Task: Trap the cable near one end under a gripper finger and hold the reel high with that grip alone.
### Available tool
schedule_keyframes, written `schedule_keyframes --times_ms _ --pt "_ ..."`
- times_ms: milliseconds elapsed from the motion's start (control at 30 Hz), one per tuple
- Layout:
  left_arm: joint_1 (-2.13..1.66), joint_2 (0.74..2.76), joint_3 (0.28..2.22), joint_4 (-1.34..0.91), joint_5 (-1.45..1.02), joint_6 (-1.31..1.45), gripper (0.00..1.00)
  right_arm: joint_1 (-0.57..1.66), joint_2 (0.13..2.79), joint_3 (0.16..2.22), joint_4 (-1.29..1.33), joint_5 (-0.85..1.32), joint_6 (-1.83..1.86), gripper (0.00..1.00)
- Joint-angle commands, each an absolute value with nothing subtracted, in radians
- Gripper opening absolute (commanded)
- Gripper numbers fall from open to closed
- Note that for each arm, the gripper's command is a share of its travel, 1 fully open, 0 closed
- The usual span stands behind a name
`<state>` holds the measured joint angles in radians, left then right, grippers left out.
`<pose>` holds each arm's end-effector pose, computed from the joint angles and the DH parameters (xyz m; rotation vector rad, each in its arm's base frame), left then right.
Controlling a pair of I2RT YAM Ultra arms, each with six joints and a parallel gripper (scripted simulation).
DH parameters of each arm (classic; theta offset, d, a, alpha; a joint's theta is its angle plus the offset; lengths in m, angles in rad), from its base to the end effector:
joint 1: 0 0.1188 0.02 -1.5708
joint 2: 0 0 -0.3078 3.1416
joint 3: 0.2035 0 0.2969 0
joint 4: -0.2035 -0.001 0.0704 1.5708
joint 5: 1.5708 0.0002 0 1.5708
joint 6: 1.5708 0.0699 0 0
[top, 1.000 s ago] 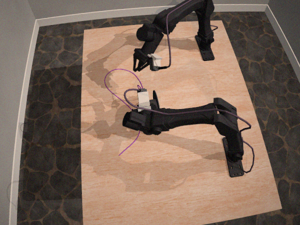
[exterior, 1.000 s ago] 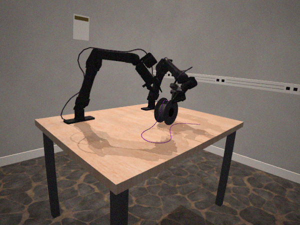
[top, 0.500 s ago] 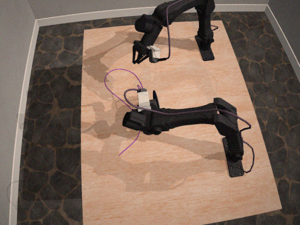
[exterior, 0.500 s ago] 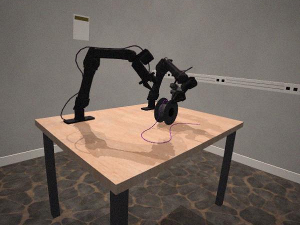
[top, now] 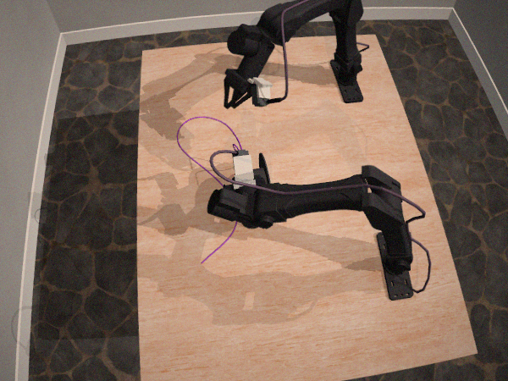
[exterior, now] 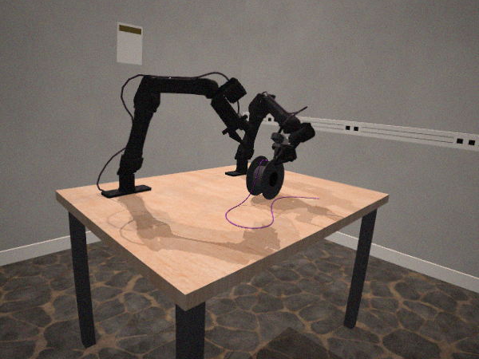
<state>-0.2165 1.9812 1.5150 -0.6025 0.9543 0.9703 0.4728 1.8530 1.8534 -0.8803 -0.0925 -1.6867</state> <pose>0.4594 -0.1584 0.2267 1.4779 1.6674 -0.8533 0.4289 0.2277 0.3665 -2.2168 1.1384 -0.4167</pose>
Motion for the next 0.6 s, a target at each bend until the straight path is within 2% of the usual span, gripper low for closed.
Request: schedule_keyframes --times_ms 0,567 --pt "-0.212 1.976 1.519 -0.616 0.968 0.967 0.0 0.48 1.857 1.884 -0.903 -0.104 -1.678 0.3" --pt "-0.213 1.94 1.567 -0.648 0.968 0.965 0.0 0.453 1.813 1.828 -0.861 -0.093 -1.639 0.3"
